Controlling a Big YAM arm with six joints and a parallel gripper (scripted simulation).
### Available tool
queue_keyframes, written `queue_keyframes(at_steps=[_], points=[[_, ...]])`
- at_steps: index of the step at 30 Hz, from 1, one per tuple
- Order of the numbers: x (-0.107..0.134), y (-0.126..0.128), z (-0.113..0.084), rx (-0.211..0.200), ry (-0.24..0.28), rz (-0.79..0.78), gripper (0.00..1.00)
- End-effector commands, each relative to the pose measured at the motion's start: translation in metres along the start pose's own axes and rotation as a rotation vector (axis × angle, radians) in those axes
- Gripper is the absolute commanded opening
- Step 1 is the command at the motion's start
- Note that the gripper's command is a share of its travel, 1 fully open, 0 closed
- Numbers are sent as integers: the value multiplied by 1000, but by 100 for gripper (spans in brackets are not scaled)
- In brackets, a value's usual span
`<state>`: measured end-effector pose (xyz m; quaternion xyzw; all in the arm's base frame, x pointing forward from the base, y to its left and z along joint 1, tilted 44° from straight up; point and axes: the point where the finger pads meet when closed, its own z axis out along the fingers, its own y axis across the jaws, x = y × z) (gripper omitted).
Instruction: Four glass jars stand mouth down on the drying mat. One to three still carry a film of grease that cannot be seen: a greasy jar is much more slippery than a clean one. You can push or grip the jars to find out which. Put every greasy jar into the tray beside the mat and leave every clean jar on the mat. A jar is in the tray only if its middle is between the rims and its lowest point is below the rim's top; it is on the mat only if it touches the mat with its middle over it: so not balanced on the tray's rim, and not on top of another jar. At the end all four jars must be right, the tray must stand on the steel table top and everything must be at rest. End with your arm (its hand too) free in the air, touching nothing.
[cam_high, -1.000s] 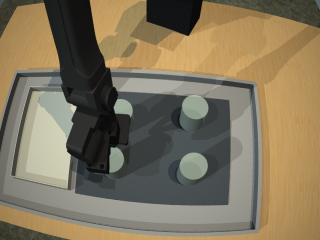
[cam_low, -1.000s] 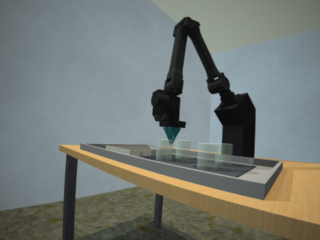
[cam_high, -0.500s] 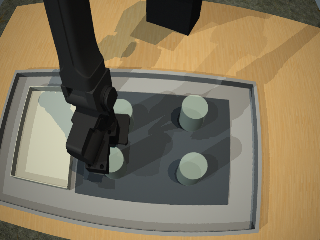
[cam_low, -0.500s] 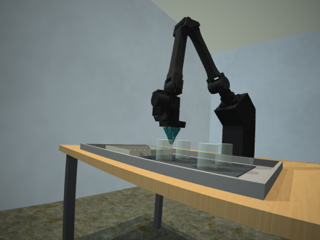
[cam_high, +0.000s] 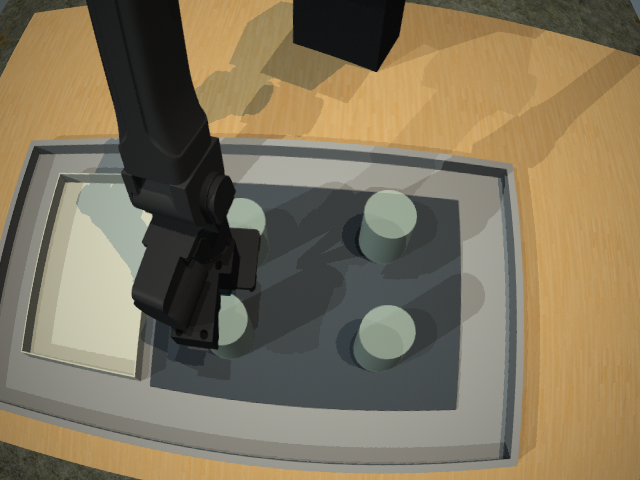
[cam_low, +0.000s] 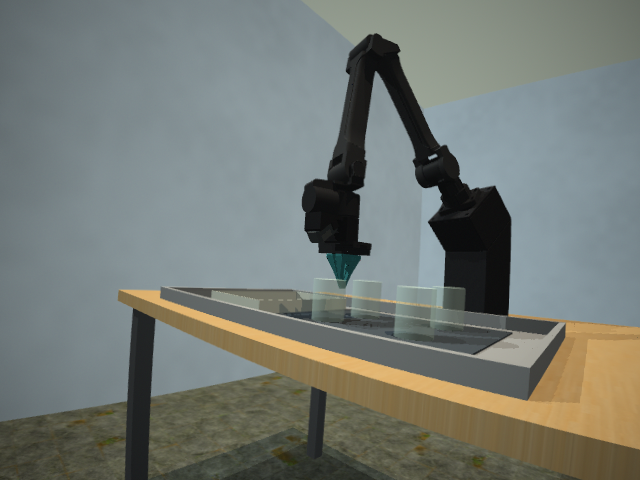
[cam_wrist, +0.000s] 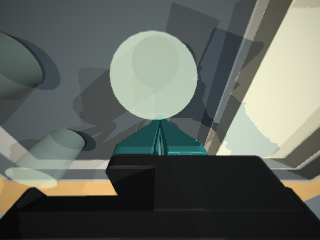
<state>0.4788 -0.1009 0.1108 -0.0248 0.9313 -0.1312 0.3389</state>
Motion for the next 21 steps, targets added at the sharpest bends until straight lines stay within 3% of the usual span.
queue_keyframes(at_steps=[1,21], points=[[-18,1,6,1,-16,3,0],[-20,1,6,1,-16,3,0]])
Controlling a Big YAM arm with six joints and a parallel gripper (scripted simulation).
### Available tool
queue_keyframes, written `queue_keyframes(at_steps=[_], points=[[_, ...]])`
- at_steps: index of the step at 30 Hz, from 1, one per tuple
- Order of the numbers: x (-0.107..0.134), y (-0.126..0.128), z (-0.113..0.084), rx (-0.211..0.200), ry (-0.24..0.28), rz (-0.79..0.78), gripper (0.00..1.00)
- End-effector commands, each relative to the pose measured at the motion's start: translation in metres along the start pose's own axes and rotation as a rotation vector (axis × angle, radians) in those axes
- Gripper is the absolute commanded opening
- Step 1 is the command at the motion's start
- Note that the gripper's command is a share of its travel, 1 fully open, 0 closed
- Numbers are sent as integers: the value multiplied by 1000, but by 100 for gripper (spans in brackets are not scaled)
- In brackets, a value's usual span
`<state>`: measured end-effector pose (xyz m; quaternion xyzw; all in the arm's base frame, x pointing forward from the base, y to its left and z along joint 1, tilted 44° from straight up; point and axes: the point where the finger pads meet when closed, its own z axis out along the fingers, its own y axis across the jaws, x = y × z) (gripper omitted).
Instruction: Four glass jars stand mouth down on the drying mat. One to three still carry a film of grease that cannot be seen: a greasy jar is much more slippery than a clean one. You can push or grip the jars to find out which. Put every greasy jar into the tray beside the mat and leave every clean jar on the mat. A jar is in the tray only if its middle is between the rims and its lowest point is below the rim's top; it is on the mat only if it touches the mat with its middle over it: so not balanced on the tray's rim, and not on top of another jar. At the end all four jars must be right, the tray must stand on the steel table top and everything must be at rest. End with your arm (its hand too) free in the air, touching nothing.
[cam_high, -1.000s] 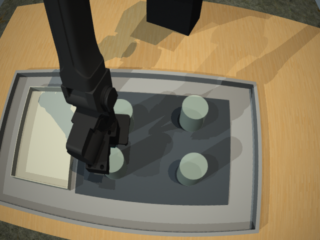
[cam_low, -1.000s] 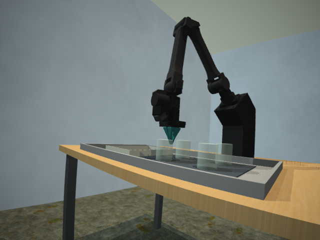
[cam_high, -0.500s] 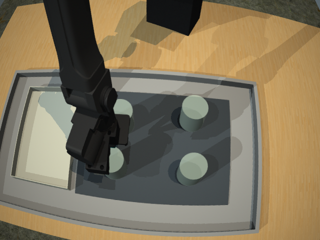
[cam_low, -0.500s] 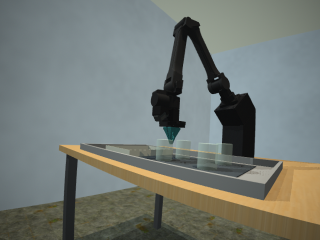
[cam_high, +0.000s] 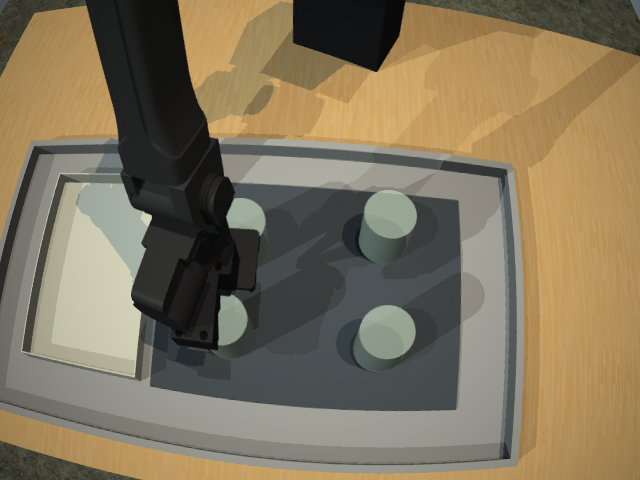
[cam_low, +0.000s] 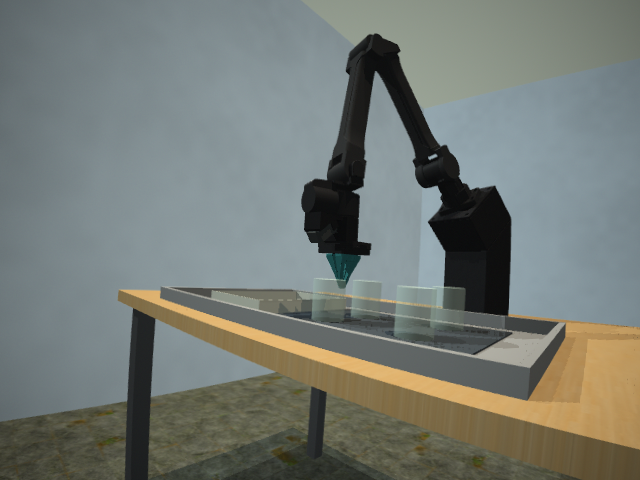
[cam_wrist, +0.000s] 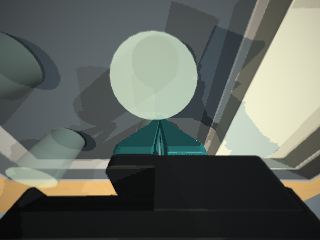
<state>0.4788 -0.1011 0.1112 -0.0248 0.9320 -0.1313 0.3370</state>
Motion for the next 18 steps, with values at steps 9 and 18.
queue_keyframes(at_steps=[9,18], points=[[-21,1,7,1,-20,4,0],[-22,1,7,1,-20,4,0]])
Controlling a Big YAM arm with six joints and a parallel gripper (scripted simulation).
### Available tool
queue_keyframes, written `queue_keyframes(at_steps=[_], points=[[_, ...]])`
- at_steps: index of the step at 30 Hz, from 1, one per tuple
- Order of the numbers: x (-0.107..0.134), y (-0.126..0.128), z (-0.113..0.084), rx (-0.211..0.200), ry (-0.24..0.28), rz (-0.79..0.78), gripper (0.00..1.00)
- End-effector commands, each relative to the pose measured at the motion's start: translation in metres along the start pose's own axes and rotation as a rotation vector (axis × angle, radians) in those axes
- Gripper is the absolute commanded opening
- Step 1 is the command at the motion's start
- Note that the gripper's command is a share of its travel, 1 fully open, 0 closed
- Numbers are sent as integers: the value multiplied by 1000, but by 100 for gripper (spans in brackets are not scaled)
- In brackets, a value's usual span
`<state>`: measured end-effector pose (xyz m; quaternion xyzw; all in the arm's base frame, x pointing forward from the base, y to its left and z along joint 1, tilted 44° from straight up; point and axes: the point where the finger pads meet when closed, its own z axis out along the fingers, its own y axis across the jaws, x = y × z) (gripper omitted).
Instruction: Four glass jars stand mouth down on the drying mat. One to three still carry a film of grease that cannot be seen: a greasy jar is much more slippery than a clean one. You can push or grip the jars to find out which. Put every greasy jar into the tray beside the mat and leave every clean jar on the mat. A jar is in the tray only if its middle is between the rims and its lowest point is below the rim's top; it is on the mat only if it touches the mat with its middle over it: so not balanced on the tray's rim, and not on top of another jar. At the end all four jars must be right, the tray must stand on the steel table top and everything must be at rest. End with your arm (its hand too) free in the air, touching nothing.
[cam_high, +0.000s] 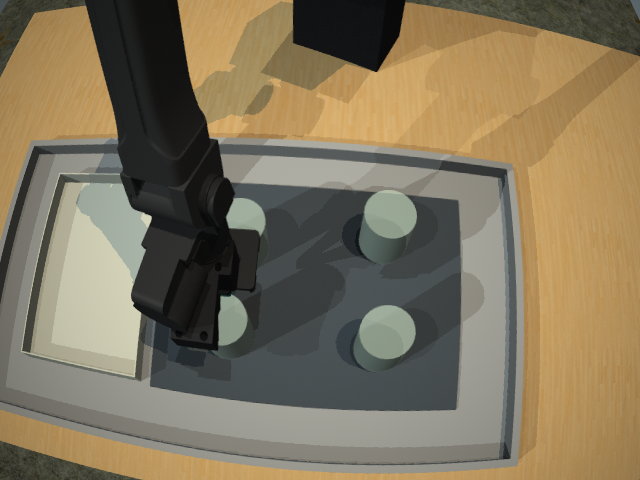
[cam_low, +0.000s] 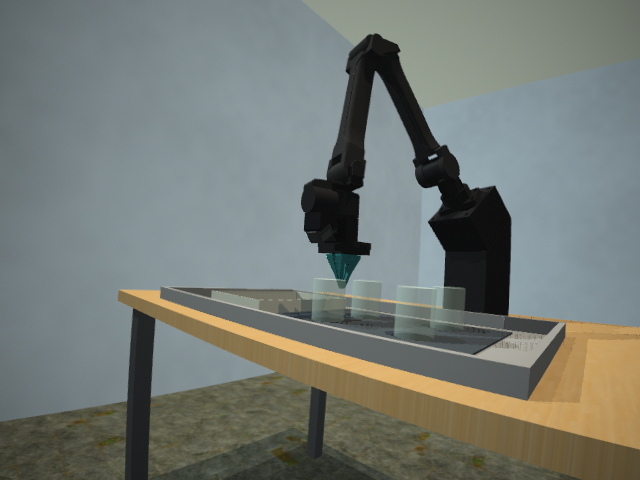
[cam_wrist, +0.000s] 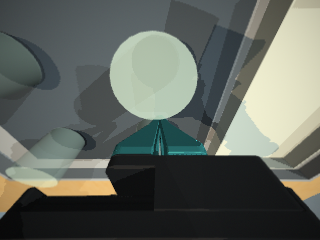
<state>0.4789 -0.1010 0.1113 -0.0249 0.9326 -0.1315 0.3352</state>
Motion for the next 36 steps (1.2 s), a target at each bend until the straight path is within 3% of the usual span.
queue_keyframes(at_steps=[1,36], points=[[-22,1,7,1,-24,4,0],[-26,1,6,1,-24,4,0]])
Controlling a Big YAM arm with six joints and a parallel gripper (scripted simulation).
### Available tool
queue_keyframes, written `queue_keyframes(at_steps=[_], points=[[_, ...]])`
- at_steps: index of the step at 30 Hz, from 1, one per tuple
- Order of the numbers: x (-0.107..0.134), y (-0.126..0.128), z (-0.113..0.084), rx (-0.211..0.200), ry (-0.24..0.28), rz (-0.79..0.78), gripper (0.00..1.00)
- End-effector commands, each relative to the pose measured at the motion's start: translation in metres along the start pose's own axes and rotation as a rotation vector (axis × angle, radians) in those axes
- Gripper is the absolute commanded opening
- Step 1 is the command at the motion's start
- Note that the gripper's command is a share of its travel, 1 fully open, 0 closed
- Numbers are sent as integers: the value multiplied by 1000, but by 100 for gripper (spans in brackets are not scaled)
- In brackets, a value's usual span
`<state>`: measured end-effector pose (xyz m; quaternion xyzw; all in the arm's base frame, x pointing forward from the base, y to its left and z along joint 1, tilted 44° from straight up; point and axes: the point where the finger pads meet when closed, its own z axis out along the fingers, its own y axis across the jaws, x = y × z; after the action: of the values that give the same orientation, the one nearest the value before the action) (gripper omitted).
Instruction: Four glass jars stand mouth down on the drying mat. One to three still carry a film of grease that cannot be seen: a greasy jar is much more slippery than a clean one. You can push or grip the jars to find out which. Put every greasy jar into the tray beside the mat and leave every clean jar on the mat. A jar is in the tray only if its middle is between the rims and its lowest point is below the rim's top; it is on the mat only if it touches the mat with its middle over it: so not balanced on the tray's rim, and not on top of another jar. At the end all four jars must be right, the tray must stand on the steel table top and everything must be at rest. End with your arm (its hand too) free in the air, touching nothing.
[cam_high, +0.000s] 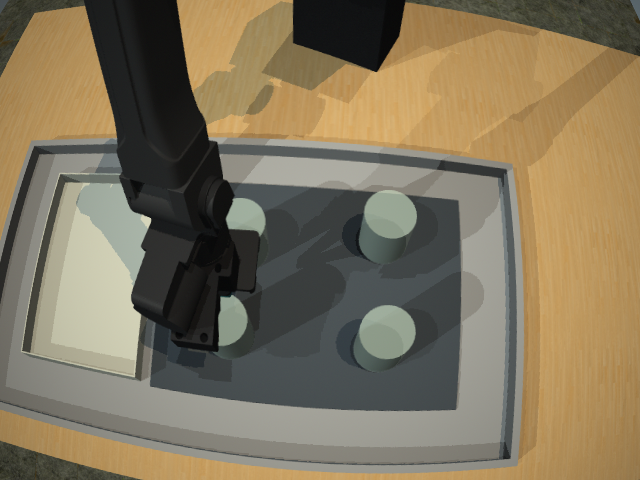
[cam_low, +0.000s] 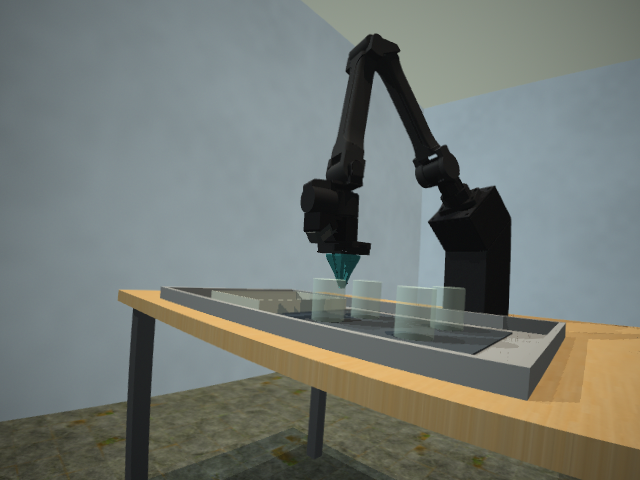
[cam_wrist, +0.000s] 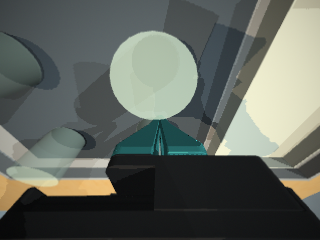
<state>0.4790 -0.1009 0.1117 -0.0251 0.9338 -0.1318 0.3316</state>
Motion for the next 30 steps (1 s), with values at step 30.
queue_keyframes(at_steps=[30], points=[[-30,1,6,1,-32,6,0]])
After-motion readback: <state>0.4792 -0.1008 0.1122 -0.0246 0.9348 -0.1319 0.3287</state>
